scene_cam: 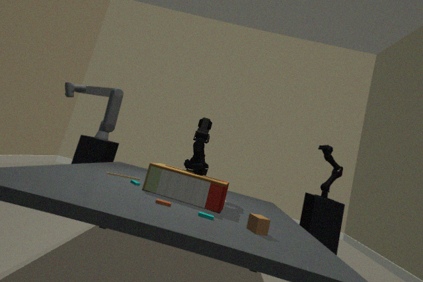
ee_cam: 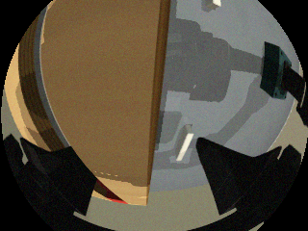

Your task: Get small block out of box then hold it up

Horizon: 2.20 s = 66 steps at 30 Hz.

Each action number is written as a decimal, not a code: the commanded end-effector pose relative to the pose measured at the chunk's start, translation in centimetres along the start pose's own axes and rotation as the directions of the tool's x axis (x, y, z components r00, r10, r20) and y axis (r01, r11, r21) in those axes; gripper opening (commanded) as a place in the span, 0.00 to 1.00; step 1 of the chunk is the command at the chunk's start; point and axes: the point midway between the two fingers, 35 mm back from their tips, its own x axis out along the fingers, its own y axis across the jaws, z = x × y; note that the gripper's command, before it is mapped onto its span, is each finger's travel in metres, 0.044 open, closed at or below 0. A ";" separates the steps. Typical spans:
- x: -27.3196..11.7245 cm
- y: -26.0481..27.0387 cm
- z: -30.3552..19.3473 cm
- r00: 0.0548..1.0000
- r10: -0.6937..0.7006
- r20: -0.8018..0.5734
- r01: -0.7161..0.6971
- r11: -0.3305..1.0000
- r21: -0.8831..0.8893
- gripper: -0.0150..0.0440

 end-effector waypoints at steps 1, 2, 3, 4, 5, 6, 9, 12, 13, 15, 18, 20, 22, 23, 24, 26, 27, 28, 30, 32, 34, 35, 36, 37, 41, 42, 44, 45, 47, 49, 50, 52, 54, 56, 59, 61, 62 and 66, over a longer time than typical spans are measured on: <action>0.3 0.0 -0.9 1.000 0.002 -0.001 -0.002 1.000 0.003 0.93; 0.4 0.0 -1.1 1.000 0.002 -0.001 -0.002 1.000 0.003 0.93; 0.5 0.0 -1.3 1.000 0.002 -0.001 -0.002 1.000 0.003 0.93; 0.5 0.0 -1.5 1.000 0.002 -0.002 -0.002 1.000 0.003 0.93; 0.6 0.0 -1.7 1.000 0.002 -0.002 -0.002 1.000 0.003 0.93; 0.7 0.0 -1.9 1.000 0.002 -0.002 -0.002 1.000 0.003 0.93; 0.9 0.0 -2.4 1.000 0.002 -0.002 -0.002 1.000 0.003 0.93; 1.0 0.0 -3.0 1.000 0.002 -0.003 -0.002 1.000 0.003 0.93; 1.1 0.0 -3.1 1.000 0.002 -0.003 -0.002 1.000 0.003 0.93; 1.2 0.0 -3.5 1.000 0.002 -0.003 -0.002 1.000 0.003 0.93; 1.4 0.0 -4.1 1.000 0.002 -0.004 -0.001 1.000 0.003 0.93; 1.5 0.0 -4.4 1.000 0.001 -0.004 -0.001 1.000 0.003 0.93; 1.7 0.0 -4.8 1.000 0.001 -0.005 -0.001 1.000 0.003 0.93; 1.7 0.0 -5.0 1.000 0.001 -0.005 -0.001 1.000 0.003 0.93; 1.8 0.0 -5.2 1.000 0.001 -0.005 -0.001 1.000 0.003 0.93; 1.9 0.0 -5.5 1.000 0.001 -0.005 -0.001 1.000 0.003 0.93; 2.0 0.0 -5.7 1.000 0.001 -0.005 -0.001 1.000 0.003 0.93; 2.0 0.0 -5.9 1.000 0.001 -0.006 -0.001 1.000 0.003 0.93; 2.2 0.0 -6.3 1.000 0.001 -0.006 -0.001 1.000 0.003 0.93; 2.3 0.0 -6.7 1.000 0.001 -0.006 -0.001 1.000 0.003 0.93; 2.4 0.0 -7.1 1.000 0.001 -0.007 -0.001 1.000 0.003 0.93; 2.5 0.0 -7.2 1.000 0.001 -0.007 -0.001 1.000 0.003 0.93; 2.5 0.0 -7.2 1.000 0.001 -0.007 -0.001 1.000 0.003 0.93; 2.5 0.0 -7.2 1.000 0.001 -0.007 -0.001 1.000 0.003 0.93; 1.2 0.1 -7.7 1.000 0.001 -0.007 -0.001 1.000 0.002 0.93; 0.4 0.1 -7.9 1.000 0.000 -0.007 0.000 1.000 0.001 0.93; -1.5 0.1 -8.5 1.000 -0.001 -0.008 0.001 1.000 -0.001 0.93; -2.6 0.0 -8.8 1.000 -0.002 -0.008 0.002 1.000 -0.002 0.93; -3.6 -0.1 -9.0 1.000 -0.003 -0.008 0.003 1.000 -0.003 0.93; -3.6 -0.1 -9.0 1.000 -0.003 -0.008 0.003 1.000 -0.003 0.93; -3.6 -0.1 -9.0 1.000 -0.003 -0.008 0.003 1.000 -0.003 0.93; -3.2 0.2 -9.1 1.000 0.014 -0.015 -0.014 1.000 -0.006 0.93; -3.2 0.1 -9.1 1.000 0.018 -0.008 -0.018 0.997 -0.077 0.84; -3.1 0.0 -9.4 0.999 0.031 0.011 -0.026 0.962 -0.273 0.75; -3.0 -0.2 -10.2 0.998 0.060 0.033 -0.030 0.817 -0.575 0.74; -3.0 -0.3 -10.7 0.996 0.081 0.046 -0.020 0.670 -0.742 0.74; -3.0 -0.4 -10.9 0.994 0.091 0.052 -0.011 0.583 -0.812 0.74; -3.2 -0.8 -13.3 0.992 0.123 -0.011 -0.073 0.511 -0.856 0.74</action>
